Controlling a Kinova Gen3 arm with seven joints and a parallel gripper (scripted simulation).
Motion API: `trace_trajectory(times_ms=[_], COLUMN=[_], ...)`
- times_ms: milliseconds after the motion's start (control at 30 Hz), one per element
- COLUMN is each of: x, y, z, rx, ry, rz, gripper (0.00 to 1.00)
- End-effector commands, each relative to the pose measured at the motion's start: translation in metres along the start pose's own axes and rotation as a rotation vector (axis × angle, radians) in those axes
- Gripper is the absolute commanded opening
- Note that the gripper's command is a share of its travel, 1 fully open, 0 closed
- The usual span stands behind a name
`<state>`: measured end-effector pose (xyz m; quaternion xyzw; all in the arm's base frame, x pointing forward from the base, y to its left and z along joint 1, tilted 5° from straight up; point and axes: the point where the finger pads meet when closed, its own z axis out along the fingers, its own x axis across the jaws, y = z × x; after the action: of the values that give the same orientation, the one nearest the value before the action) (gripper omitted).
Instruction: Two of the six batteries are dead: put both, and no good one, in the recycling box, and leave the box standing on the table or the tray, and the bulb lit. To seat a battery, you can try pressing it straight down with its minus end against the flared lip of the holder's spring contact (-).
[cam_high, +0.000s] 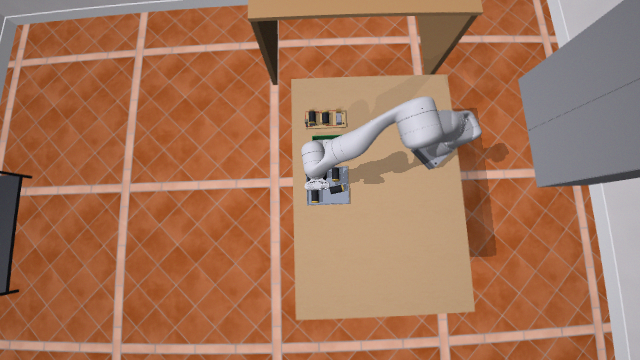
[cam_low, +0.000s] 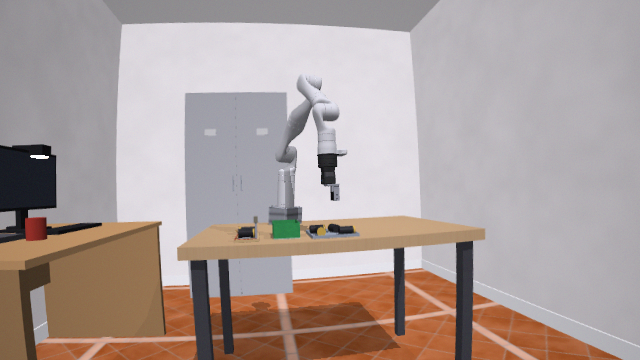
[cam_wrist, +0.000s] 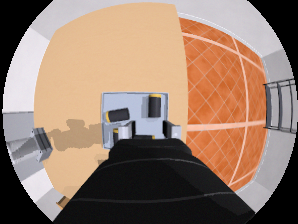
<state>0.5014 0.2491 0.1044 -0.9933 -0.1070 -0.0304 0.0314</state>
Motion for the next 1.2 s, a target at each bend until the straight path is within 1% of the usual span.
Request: trace_trajectory(times_ms=[0,100,200,933,1167], x=[-0.006,-0.012,-0.015,-0.015,-0.015], y=[0.032,0.051,0.059,0.060,0.060], z=[-0.005,-0.005,-0.005,-0.005,-0.005], rx=[-0.001,-0.001,-0.001,-0.001,-0.001], ry=[0.003,0.003,0.003,0.003,0.003], rz=[0.027,0.027,0.027,0.014,-0.018], gripper=[0.90,0.90,0.90,0.90,0.90])
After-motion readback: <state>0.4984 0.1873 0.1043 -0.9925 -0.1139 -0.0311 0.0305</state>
